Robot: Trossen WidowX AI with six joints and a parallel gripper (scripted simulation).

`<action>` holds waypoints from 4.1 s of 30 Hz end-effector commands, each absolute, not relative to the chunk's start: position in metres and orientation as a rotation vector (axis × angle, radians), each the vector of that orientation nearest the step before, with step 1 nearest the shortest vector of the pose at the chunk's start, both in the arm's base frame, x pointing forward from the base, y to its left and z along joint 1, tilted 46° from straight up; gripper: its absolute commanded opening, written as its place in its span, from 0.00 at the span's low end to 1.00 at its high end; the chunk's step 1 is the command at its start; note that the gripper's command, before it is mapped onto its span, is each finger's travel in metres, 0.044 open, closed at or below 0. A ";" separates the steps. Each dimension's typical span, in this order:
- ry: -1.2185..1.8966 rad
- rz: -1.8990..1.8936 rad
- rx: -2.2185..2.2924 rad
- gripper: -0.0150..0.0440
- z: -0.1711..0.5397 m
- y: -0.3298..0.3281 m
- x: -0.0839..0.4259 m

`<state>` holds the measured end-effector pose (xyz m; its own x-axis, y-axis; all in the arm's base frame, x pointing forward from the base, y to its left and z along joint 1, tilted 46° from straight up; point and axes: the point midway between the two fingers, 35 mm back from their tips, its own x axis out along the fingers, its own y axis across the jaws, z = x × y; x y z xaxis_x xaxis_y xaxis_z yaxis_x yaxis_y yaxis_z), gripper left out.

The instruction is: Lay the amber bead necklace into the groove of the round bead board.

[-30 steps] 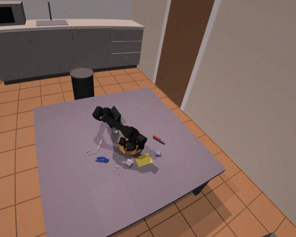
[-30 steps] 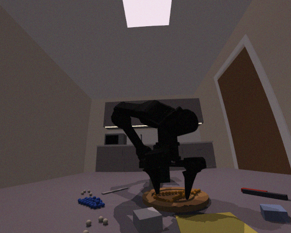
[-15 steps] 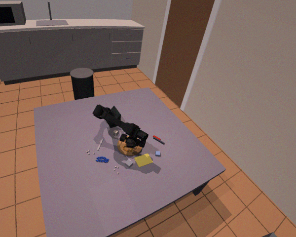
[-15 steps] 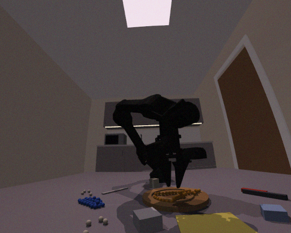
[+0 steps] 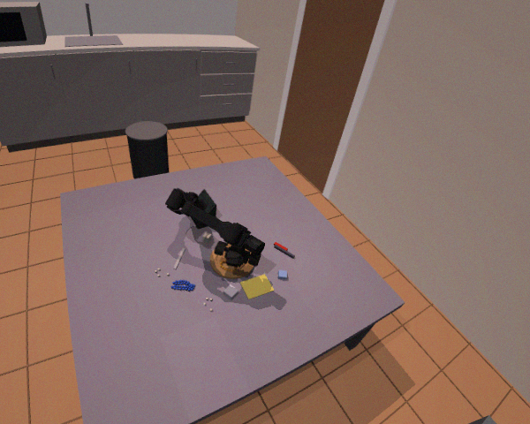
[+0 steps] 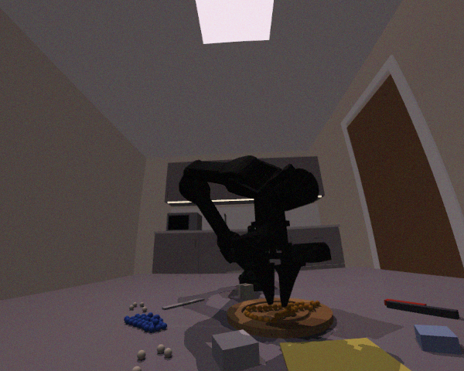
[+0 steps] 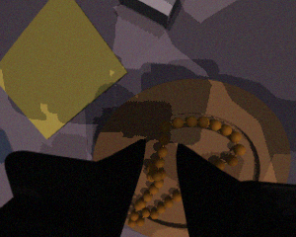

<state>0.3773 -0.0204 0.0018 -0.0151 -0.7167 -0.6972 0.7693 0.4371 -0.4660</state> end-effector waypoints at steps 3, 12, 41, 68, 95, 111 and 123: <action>1.067 -1.180 0.049 0.46 -0.006 -0.029 0.375; 1.068 -1.182 0.047 0.46 -0.012 -0.036 0.374; 1.064 -1.183 0.057 0.25 -0.011 -0.034 0.375; 1.068 -1.181 0.047 0.25 -0.008 -0.028 0.382; 1.065 -1.182 0.055 0.83 -0.011 -0.031 0.387; 1.068 -1.181 0.047 1.00 -0.009 -0.028 0.386; 1.097 -1.154 0.010 0.91 -0.007 -0.024 0.385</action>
